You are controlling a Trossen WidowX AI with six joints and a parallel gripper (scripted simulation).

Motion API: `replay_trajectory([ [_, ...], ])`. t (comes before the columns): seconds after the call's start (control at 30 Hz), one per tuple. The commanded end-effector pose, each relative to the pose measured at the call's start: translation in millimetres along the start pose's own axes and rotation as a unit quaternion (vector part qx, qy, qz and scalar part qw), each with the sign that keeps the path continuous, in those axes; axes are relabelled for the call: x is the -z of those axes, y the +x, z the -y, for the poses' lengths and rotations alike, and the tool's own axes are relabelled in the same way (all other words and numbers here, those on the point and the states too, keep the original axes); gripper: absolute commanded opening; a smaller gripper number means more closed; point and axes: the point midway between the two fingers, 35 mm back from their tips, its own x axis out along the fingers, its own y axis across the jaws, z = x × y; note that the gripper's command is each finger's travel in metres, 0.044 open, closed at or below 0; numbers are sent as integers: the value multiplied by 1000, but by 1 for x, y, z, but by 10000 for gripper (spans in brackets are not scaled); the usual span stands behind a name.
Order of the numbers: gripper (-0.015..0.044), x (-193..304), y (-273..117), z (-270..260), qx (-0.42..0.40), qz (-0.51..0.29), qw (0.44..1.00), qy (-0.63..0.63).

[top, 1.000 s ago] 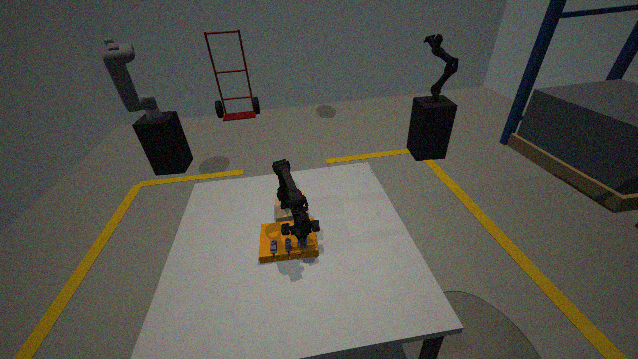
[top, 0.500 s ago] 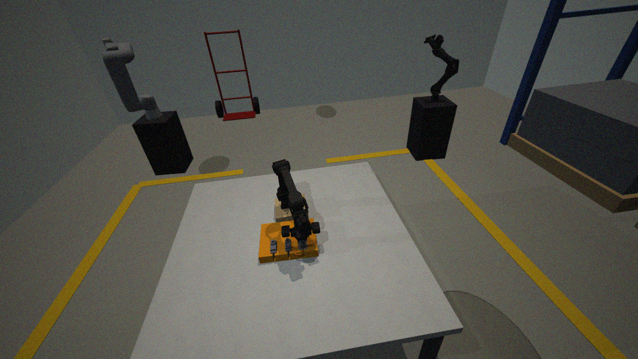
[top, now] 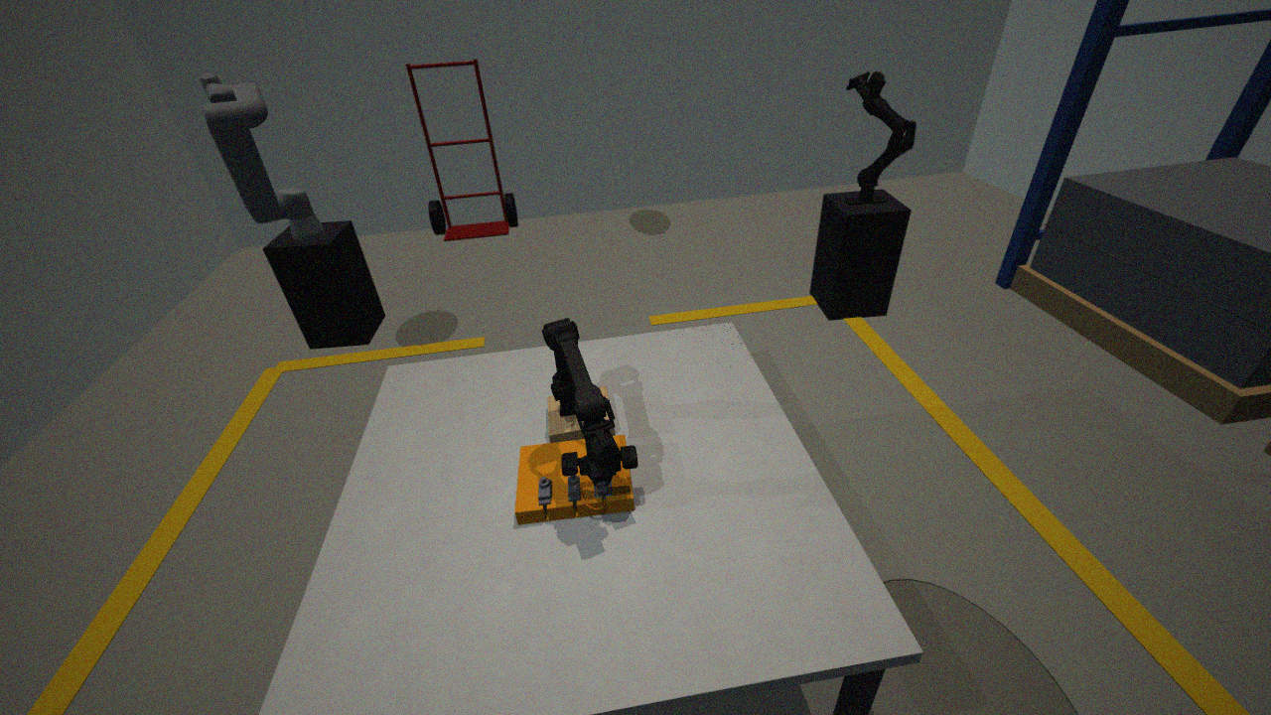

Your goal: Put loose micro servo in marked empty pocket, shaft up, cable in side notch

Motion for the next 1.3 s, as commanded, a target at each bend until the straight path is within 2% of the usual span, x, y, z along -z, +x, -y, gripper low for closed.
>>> replay_trajectory([
  [0.0, 0, 0, 4, 0, 0, 0, 1000, -2],
  [0.67, 0, 0, 20, 0, 0, 0, 1000, -2],
  [0.9, 184, 0, 18, 0, 0, 0, 1000, -2],
  [1.0, 187, 0, 11, 0, 0, 0, 1000, -2],
  [1.1, 187, 2, -14, 0, 0, -1, 1000, -2],
  [1.27, 187, 3, -17, 1, 0, -1, 1000, -2],
])
